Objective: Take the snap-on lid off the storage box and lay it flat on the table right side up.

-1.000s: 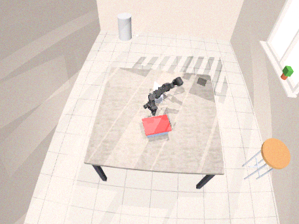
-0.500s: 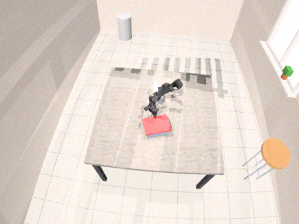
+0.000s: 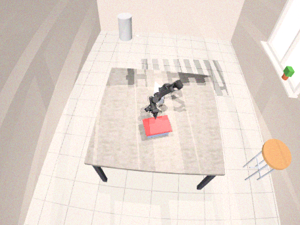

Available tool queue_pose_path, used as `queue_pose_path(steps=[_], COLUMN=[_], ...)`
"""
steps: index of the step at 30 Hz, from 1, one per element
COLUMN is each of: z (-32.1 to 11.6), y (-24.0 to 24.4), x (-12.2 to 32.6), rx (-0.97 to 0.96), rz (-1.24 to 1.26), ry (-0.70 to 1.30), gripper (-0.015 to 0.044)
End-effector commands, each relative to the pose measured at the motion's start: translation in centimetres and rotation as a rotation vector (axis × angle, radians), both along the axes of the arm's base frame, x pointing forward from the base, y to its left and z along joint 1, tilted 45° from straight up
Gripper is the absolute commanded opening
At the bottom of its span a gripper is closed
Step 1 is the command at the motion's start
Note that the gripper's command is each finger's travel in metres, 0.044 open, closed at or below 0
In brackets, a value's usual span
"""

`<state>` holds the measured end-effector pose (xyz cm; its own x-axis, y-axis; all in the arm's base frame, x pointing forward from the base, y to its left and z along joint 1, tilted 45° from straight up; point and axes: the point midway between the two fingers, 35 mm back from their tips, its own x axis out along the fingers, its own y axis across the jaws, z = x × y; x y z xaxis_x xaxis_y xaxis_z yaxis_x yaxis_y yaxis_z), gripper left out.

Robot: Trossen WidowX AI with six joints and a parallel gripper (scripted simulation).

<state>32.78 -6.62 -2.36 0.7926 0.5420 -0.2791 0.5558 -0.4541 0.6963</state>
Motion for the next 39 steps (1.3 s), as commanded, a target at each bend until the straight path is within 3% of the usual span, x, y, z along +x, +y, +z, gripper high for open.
queue_pose_path(steps=[1, 4, 8, 39], z=[-0.15, -0.15, -0.15, 0.33], y=[-0.02, -0.02, -0.02, -0.39], x=[-0.01, -0.01, -0.01, -0.13], rx=[0.003, 0.003, 0.003, 0.001], rz=[-0.005, -0.005, -0.005, 0.0], ry=[0.006, 0.006, 0.006, 0.002], gripper=[0.0122, 0.0102, 0.0, 0.0])
